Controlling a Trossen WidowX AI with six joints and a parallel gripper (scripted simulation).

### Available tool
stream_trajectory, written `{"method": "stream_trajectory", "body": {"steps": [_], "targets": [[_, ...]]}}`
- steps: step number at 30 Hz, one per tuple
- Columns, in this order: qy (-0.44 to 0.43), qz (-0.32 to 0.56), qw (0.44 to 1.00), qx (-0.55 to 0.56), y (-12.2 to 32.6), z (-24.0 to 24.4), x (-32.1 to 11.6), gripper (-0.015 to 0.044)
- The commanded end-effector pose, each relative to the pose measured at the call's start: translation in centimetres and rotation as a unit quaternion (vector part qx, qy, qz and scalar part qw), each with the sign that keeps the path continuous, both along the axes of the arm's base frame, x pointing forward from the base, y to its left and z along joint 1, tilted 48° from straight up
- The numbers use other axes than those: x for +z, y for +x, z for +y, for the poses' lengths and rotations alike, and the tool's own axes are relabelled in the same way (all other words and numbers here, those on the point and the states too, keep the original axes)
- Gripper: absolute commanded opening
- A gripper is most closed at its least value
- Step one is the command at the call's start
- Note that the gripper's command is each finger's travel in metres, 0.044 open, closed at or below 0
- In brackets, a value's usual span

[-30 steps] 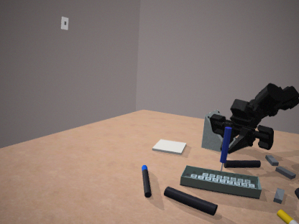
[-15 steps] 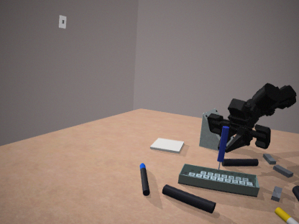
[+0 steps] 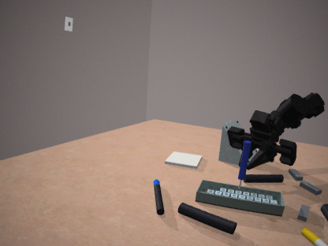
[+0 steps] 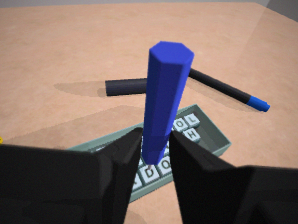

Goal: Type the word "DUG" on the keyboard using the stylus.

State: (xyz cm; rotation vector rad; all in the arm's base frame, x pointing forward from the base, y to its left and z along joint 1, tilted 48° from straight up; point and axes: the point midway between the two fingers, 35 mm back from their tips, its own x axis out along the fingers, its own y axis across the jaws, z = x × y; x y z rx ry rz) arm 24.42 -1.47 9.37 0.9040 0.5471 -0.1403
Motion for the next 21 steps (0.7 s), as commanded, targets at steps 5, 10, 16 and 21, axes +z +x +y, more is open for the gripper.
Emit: {"method": "stream_trajectory", "body": {"steps": [5,10,16,21], "targets": [[0.001,0.002,1.000,-0.002,-0.04,0.23,-0.43,0.0081],[0.001,0.002,1.000,-0.002,-0.03,0.35,-0.54,0.0081],[0.002,0.002,1.000,-0.002,-0.01,0.46,-0.64,0.0081],[0.002,0.002,1.000,-0.002,0.00,0.60,-0.77,0.0081]]}}
